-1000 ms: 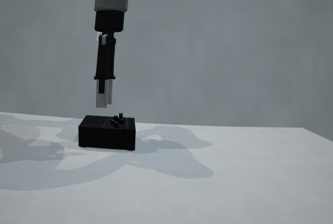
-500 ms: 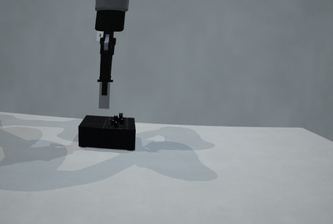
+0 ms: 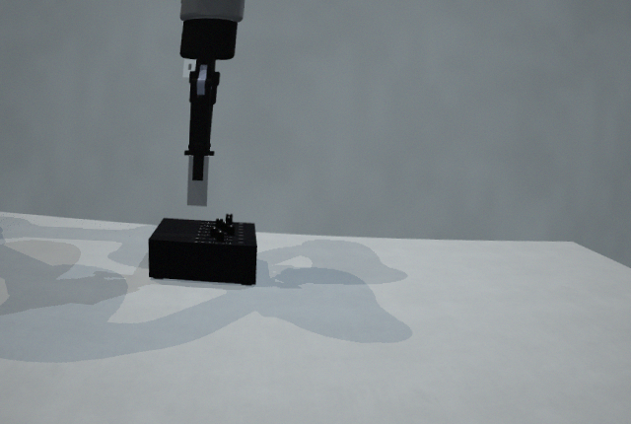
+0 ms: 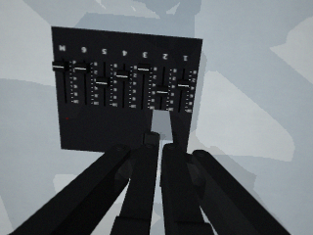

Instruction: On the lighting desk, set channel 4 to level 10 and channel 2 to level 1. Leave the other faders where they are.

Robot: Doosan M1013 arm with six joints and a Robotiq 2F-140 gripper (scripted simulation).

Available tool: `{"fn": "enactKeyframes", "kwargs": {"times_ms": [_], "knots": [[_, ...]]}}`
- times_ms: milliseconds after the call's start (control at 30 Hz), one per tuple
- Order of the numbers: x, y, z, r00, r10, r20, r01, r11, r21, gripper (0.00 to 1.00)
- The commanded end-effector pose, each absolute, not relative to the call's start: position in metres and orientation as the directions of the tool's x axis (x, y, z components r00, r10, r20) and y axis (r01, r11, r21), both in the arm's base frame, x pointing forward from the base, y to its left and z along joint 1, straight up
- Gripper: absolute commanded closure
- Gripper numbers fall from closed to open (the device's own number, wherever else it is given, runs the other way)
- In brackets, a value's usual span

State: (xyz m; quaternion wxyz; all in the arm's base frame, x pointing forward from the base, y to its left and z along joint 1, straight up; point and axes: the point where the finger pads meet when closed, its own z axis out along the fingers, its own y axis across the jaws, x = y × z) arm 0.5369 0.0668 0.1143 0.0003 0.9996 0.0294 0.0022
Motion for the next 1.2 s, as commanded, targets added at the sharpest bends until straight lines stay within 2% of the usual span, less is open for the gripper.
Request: {"fn": "enactKeyframes", "kwargs": {"times_ms": [0, 1167], "knots": [[0.537, 0.067, 0.114, 0.998, 0.059, 0.004, 0.059, -0.998, 0.000, 0.90], [0.537, 0.067, 0.098, 0.998, 0.059, 0.004, 0.059, -0.998, 0.000, 0.90]]}}
